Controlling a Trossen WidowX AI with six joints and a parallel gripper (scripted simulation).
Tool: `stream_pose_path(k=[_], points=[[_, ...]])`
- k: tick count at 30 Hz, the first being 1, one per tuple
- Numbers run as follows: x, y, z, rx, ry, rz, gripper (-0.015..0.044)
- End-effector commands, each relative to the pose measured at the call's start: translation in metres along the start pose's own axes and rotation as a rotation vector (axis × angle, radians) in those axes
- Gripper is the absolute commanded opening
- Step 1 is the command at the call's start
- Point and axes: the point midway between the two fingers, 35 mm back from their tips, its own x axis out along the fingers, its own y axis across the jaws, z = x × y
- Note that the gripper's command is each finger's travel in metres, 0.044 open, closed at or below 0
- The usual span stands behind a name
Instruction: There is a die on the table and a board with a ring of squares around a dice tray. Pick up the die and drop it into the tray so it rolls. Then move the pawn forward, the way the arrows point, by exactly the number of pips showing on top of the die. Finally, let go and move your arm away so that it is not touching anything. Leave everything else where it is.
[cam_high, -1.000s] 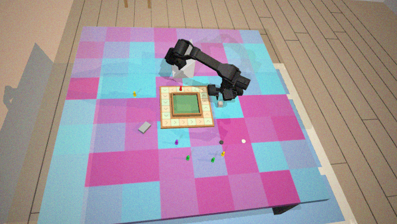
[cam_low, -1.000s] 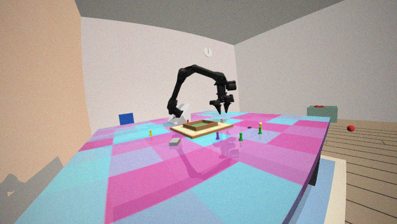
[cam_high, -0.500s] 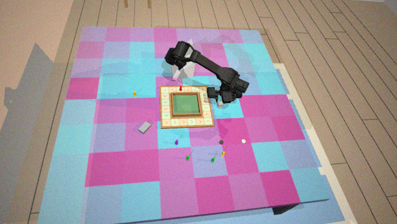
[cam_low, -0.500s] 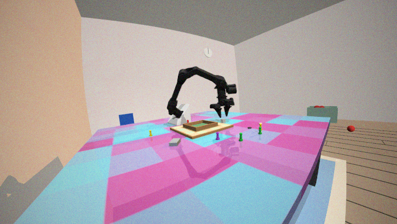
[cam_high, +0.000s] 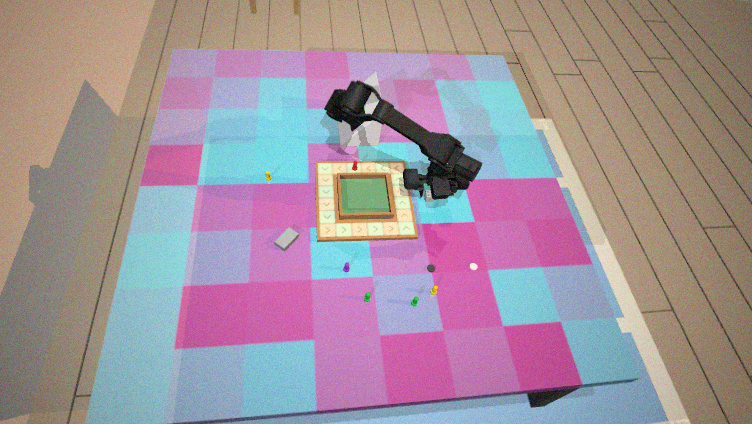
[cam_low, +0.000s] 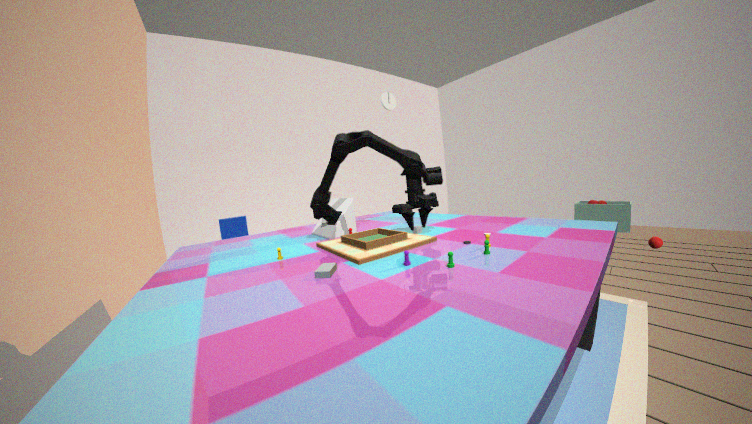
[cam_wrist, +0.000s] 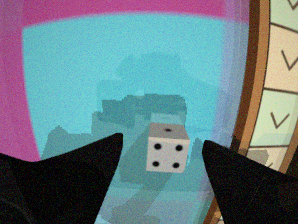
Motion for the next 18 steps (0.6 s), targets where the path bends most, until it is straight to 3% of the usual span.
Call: stream_pose_path(k=[1, 6, 15, 18], points=[[0.0066, -0.0018, -0.0039, -0.012, 0.005, -0.014, 0.0275], [0.0066, -0.0018, -0.0039, -0.012, 0.005, -0.014, 0.0144], [0.0066, -0.0018, -0.0039, -0.012, 0.005, -0.014, 0.0084], [0.0028, -0.0013, -0.0032, -0.012, 0.005, -0.013, 0.0005]])
